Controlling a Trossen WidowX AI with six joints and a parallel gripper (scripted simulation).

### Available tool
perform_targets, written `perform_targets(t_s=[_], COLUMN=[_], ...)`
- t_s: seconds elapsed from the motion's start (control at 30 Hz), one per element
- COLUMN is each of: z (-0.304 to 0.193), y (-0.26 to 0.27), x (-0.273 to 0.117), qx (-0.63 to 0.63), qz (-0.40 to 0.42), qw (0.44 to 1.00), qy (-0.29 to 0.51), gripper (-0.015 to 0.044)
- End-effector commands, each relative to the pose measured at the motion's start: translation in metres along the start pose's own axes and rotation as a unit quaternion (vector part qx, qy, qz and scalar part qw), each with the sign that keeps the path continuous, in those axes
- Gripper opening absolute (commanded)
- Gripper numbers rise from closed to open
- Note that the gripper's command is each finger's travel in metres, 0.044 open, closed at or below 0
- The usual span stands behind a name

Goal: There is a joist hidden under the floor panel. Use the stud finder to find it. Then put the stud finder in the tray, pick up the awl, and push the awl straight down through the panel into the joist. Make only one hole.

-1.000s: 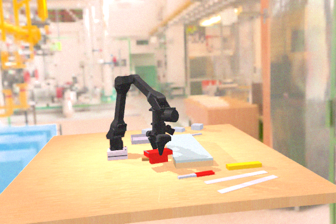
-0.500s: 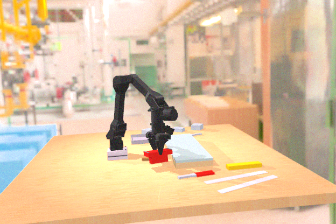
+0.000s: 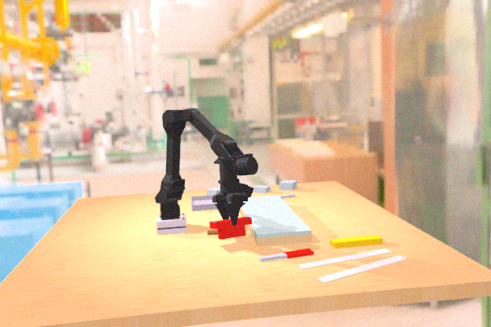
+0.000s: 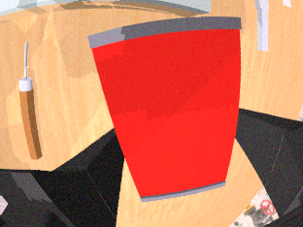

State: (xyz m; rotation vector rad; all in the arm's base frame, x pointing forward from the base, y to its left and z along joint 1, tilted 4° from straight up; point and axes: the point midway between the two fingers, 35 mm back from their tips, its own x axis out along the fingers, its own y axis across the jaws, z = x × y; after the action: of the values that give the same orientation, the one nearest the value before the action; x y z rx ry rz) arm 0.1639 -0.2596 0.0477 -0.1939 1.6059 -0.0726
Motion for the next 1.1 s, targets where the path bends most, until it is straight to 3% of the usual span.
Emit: perform_targets(t_s=[0.0, 1.07], z=[-0.0010, 0.0000], y=[0.0003, 0.0046], x=[-0.0015, 0.0010], qx=[0.003, 0.006], qz=[-0.015, -0.095], qw=[1.000, 0.995], qy=[0.000, 0.003], gripper=[0.0000, 0.0000])
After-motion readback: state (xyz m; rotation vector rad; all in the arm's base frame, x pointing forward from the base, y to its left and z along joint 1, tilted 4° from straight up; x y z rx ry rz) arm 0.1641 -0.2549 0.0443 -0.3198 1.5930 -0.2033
